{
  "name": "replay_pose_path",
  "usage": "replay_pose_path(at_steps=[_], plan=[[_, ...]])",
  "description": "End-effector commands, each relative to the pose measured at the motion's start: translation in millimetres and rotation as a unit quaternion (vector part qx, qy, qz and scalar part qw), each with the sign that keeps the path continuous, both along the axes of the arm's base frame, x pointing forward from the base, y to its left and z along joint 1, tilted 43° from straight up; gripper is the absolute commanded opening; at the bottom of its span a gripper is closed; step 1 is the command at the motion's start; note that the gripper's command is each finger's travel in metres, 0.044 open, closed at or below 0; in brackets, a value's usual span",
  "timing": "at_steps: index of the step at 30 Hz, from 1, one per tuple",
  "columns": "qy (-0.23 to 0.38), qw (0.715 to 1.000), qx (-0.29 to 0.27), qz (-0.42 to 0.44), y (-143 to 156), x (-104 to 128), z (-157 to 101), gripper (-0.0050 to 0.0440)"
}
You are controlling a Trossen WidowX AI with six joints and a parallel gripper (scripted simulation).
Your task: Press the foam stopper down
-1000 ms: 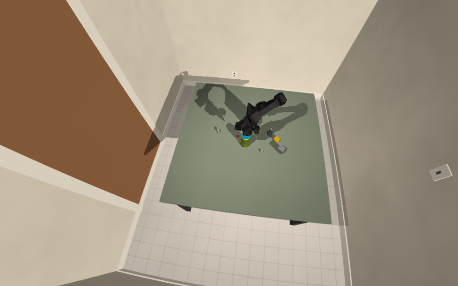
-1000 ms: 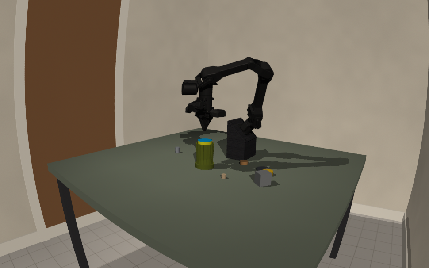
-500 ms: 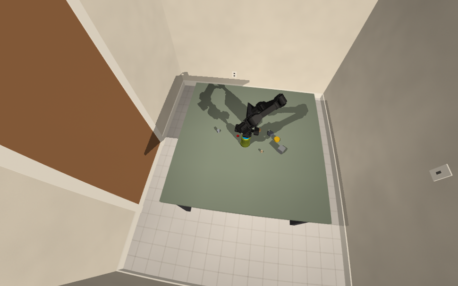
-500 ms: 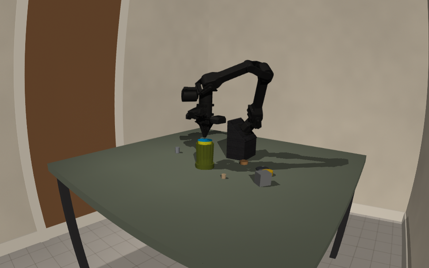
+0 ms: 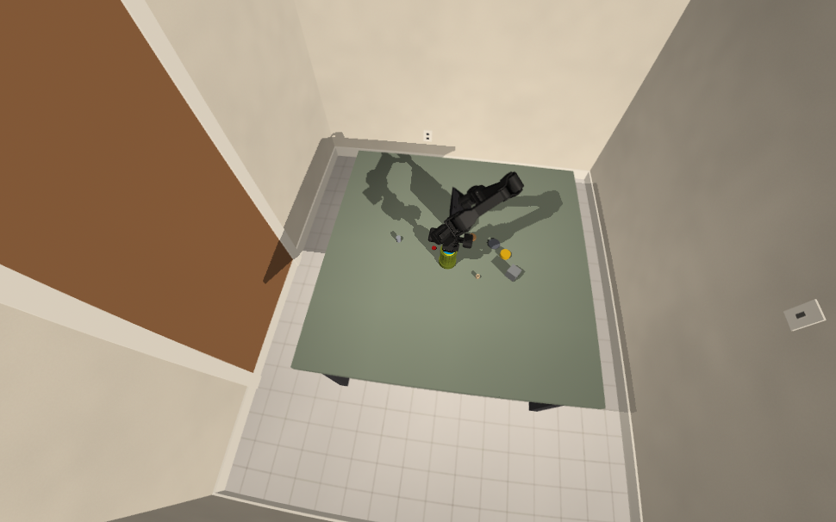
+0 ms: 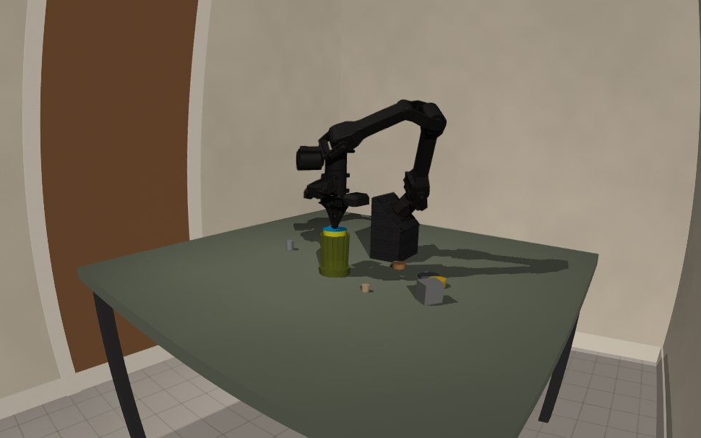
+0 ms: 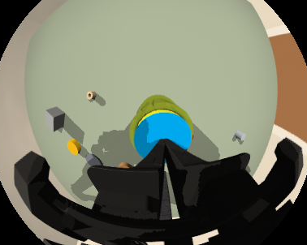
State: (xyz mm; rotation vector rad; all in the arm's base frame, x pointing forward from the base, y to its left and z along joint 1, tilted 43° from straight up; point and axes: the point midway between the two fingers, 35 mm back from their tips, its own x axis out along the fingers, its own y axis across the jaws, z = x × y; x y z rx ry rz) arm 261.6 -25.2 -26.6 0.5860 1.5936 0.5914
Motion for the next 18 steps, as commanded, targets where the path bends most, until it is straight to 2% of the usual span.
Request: replay_pose_path(at_steps=[1,18], plan=[[0.001,1.0,0.003,-0.003,0.9,0.3,-0.2,0.0],[0.001,1.0,0.003,-0.002,2.1,-0.9,-1.0,0.0]])
